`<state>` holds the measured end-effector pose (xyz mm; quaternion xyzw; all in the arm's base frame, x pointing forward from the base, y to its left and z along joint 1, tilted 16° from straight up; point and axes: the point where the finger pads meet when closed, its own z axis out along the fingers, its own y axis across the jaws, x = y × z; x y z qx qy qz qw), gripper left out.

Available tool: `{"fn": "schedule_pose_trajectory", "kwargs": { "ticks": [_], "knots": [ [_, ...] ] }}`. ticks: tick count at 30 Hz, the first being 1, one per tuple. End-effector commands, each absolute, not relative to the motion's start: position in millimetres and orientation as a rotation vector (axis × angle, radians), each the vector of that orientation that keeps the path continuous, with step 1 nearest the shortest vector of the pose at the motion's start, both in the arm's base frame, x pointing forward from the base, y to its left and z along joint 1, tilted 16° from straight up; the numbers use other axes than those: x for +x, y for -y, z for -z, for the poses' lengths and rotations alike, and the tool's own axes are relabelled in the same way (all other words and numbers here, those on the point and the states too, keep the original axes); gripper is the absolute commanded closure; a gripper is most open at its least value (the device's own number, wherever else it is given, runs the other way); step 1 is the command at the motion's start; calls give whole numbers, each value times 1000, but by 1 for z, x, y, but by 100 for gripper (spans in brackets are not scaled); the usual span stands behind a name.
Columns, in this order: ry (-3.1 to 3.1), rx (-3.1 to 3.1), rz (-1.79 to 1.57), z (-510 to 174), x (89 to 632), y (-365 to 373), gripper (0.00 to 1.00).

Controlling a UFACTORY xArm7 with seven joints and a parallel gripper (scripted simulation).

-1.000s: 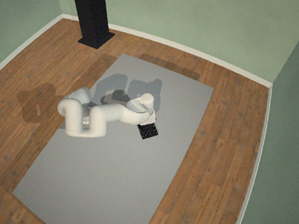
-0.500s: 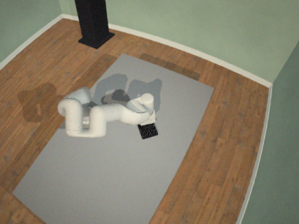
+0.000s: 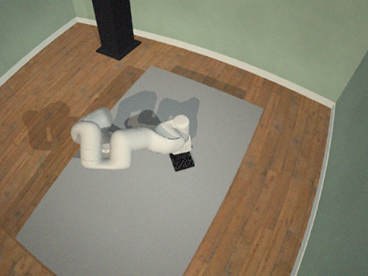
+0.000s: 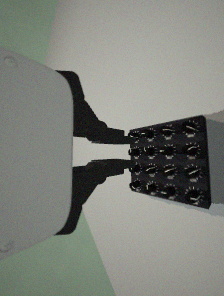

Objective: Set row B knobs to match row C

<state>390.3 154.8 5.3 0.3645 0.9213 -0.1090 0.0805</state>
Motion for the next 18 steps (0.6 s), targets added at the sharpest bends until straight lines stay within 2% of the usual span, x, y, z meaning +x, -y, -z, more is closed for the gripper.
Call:
{"fn": "schedule_pose_trajectory", "kwargs": {
  "ticks": [1, 18],
  "knots": [
    [-2754, 1088, 321, -6, 391, -156, 81],
    [-2765, 1064, 325, -2, 392, -155, 81]
  ]
}}
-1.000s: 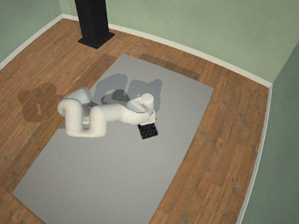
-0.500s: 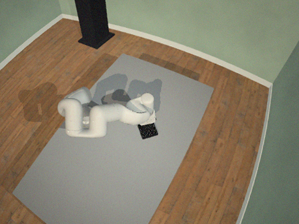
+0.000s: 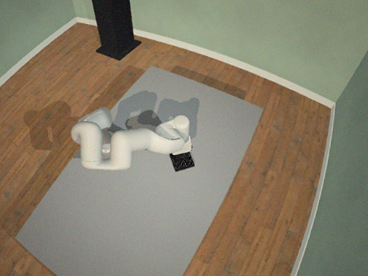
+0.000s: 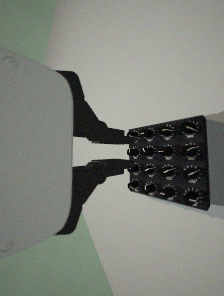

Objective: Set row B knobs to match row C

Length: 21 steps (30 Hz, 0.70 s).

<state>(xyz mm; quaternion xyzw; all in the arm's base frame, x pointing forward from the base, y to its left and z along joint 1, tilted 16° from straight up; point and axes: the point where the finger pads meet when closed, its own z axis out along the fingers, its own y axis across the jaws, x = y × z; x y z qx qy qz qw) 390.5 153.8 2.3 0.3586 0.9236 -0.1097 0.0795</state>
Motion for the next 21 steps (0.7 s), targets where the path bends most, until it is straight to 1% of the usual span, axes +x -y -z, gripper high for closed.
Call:
{"fn": "schedule_pose_trajectory", "kwargs": {
  "ticks": [1, 21],
  "knots": [
    [-2767, 1061, 325, -2, 392, -155, 81],
    [-2767, 1061, 325, 19, 394, -148, 81]
  ]
}}
